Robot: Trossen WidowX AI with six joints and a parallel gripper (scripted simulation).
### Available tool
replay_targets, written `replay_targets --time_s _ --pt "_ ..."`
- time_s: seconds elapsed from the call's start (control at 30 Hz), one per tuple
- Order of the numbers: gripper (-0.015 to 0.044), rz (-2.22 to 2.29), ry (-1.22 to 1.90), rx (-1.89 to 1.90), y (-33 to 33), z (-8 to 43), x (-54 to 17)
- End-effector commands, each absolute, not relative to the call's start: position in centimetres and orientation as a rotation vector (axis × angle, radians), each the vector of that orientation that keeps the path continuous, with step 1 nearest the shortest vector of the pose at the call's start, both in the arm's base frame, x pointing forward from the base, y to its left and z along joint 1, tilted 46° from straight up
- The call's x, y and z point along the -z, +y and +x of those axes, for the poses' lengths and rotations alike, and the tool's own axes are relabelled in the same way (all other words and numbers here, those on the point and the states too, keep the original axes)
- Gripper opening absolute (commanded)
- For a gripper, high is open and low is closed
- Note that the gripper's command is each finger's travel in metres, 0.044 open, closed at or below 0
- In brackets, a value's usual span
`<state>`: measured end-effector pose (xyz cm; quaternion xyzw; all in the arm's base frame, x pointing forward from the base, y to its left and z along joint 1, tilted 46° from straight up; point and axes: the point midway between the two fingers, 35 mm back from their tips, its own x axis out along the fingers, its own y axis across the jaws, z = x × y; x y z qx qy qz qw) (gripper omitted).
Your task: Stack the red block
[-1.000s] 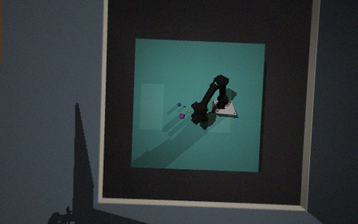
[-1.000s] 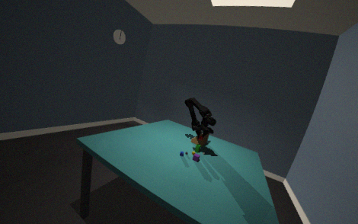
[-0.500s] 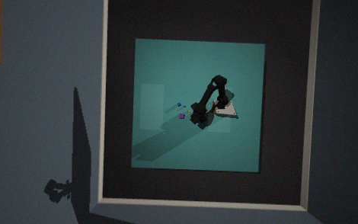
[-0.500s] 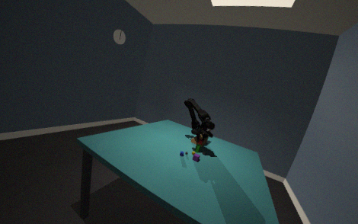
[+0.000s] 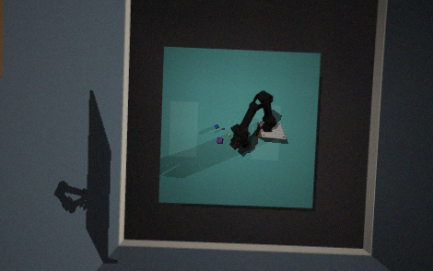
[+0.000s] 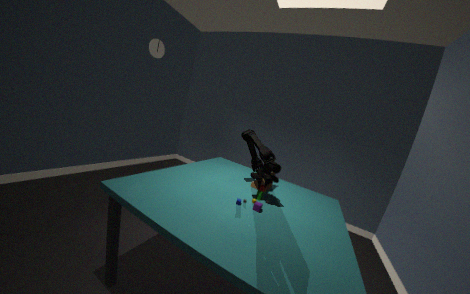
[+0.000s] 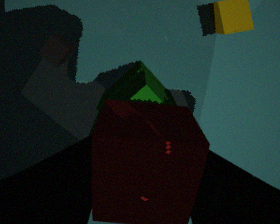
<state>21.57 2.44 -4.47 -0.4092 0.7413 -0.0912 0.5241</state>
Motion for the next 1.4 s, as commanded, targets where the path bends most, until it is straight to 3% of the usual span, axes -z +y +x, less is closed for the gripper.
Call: replay_targets --time_s 0.0,0.8,1.37 --pt "0.0000 -0.990 1.776 0.217 2.29 21.46 4.49" --pt "0.0000 -0.989 1.776 0.216 2.54 21.54 4.29" --pt "0.0440 -0.984 1.776 0.217 2.34 21.47 4.54"
